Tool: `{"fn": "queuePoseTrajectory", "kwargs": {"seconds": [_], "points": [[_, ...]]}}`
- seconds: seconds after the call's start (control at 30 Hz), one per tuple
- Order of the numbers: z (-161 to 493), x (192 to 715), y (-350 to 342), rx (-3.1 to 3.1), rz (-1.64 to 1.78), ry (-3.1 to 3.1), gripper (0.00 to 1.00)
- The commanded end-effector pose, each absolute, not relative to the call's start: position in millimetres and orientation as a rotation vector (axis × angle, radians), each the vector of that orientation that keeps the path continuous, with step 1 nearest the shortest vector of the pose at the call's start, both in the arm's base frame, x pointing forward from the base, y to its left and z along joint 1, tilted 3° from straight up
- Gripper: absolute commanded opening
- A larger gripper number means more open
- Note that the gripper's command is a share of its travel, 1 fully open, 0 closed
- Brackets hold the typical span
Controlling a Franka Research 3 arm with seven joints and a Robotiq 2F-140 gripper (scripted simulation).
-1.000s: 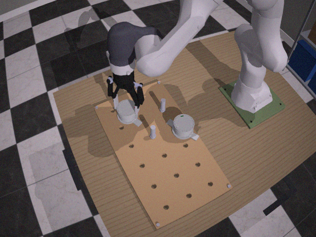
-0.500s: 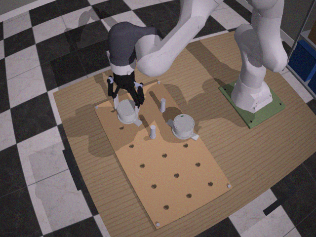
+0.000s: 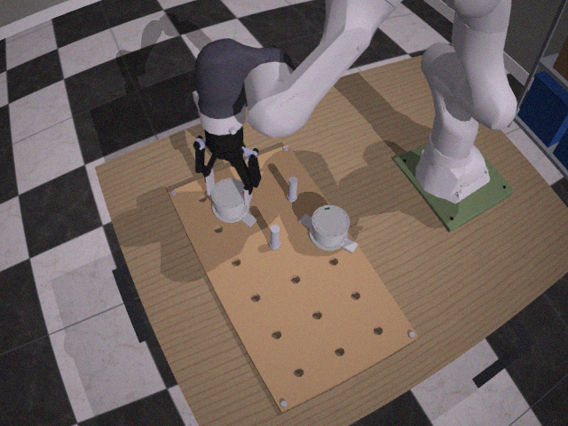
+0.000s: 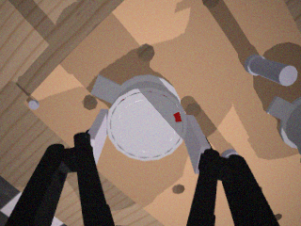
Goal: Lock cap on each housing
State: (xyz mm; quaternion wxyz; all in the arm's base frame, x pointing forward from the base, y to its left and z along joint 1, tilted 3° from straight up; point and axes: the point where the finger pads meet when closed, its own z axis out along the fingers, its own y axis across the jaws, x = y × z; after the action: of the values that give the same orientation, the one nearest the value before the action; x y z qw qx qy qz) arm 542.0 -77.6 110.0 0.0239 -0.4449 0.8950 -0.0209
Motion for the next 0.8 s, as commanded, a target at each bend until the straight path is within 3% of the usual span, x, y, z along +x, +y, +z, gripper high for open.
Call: {"fn": "queuePoseTrajectory", "kwargs": {"seconds": [0.0, 0.77], "points": [[108, 538, -77, -1.375, -0.064, 2.778, 0.1], [107, 521, -64, -1.375, -0.064, 2.778, 0.1]]}}
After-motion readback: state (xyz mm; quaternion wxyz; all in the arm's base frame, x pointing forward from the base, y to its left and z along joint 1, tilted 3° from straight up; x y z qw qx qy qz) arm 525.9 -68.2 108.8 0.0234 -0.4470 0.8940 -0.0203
